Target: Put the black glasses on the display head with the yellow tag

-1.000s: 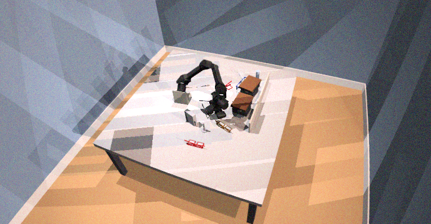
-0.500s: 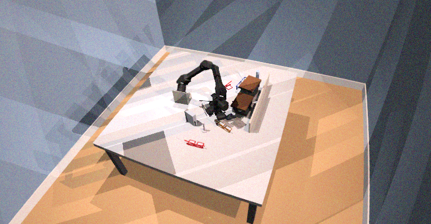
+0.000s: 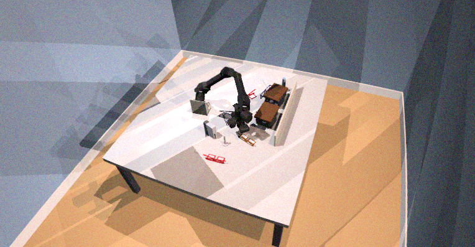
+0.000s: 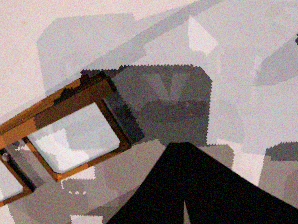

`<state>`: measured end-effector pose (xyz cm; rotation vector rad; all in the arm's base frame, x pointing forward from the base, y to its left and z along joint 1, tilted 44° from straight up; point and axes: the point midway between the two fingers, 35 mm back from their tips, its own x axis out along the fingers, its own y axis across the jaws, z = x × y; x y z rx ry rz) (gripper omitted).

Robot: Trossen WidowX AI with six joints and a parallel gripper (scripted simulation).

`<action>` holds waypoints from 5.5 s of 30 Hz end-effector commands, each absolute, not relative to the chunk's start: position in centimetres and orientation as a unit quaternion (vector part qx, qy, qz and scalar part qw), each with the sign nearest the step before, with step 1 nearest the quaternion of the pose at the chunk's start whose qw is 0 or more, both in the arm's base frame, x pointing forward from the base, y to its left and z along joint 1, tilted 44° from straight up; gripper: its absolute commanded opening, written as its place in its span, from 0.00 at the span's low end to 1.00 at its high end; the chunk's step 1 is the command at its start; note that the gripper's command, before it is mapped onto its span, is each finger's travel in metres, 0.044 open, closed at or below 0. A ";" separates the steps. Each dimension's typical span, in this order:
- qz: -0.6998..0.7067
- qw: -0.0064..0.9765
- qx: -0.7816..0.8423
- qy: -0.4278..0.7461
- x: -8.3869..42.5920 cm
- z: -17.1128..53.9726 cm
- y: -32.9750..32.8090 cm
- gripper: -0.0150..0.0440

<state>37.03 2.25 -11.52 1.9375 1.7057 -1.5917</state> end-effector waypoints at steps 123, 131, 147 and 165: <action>-0.525 0.052 0.638 0.561 37.6 -7.0 -1.5 0.25; -0.520 0.054 0.646 0.557 38.4 -7.0 -1.7 0.59; -0.464 0.121 0.637 0.604 37.3 -6.9 -3.2 0.42; -0.033 0.470 0.439 0.765 28.6 -5.9 -11.4 0.25</action>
